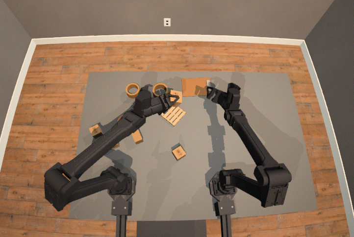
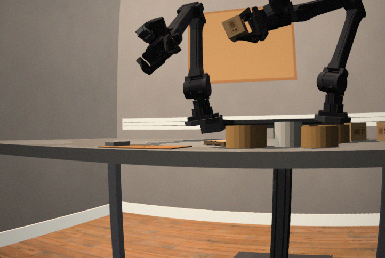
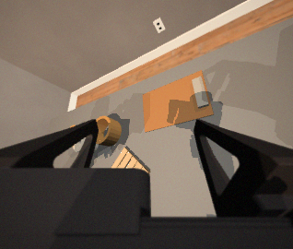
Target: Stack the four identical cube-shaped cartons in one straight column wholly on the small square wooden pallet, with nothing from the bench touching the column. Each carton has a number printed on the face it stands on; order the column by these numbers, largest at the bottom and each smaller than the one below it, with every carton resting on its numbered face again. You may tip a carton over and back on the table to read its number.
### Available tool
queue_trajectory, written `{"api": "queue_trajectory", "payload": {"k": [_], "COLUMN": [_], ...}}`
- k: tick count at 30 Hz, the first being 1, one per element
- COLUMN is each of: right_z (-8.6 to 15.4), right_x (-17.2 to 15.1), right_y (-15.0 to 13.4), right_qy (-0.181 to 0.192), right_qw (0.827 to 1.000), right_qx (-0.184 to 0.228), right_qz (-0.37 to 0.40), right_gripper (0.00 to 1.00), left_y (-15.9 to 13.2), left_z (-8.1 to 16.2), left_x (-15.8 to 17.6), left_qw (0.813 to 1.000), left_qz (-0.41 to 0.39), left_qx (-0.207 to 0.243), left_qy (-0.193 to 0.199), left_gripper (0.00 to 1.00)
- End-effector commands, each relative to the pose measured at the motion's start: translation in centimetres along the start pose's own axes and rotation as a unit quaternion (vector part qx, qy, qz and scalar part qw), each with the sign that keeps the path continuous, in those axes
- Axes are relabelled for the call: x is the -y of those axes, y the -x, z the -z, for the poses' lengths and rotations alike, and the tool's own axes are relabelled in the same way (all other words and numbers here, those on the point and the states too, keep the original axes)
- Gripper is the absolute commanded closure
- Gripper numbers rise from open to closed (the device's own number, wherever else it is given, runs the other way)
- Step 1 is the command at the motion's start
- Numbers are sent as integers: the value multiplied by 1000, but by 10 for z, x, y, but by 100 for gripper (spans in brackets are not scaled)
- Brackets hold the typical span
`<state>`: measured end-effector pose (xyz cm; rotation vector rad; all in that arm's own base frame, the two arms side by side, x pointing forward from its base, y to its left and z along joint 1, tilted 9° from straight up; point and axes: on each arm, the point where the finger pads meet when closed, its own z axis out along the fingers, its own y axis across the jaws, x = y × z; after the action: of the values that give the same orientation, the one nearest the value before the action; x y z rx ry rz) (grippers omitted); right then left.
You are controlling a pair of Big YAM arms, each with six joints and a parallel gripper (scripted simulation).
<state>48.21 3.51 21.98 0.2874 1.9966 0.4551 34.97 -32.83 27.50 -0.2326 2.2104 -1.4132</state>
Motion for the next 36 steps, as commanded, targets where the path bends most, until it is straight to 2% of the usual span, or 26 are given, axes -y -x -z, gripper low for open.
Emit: {"api": "queue_trajectory", "payload": {"k": [1, 8, 15, 17, 19, 24, 28, 31, 32, 34, 35, 36], "right_z": [-7, -7, 6, 6, 11, 34, 54, 69, 74, 74, 75, 77], "right_x": [-12, -60, -101, -101, -111, -142, -160, -172, -174, -174, -183, -185], "right_y": [0, -17, -35, -35, -40, -58, -72, -82, -85, -85, -75, -77], "right_qy": [26, 141, 242, 242, 267, 343, 387, 415, 422, 422, 438, 442], "right_qw": [996, 968, 919, 919, 901, 843, 798, 770, 764, 764, 758, 755], "right_qx": [29, 36, 10, 10, -2, -51, -94, -124, -132, -132, -130, -134], "right_qz": [-80, -206, -311, -311, -341, -411, -452, -468, -470, -470, -466, -466], "right_gripper": [0, 0, 0, 0, 0, 0, 0, 0, 0, 0, 0, 0], "left_y": [7, 7, 7, 7, 7, 7, 7, 7, 7, 7, 7, 7], "left_z": [1, 1, 1, 1, 1, 1, 1, 1, 1, 1, 1, 1], "left_x": [11, 11, 11, 11, 11, 11, 11, 11, 11, 11, 11, 11], "left_qw": [1000, 1000, 1000, 1000, 1000, 1000, 1000, 1000, 1000, 1000, 1000, 1000], "left_qz": [-2, -2, -2, -2, -2, -2, -2, -2, -2, -2, -2, -2], "left_qx": [6, 6, 6, 6, 6, 6, 6, 6, 6, 6, 6, 6], "left_qy": [-8, -8, -8, -8, -8, -8, -8, -8, -8, -8, -8, -8], "left_gripper": [46, 46, 46, 46, 46, 46, 46, 46, 46, 46, 46, 46]}}
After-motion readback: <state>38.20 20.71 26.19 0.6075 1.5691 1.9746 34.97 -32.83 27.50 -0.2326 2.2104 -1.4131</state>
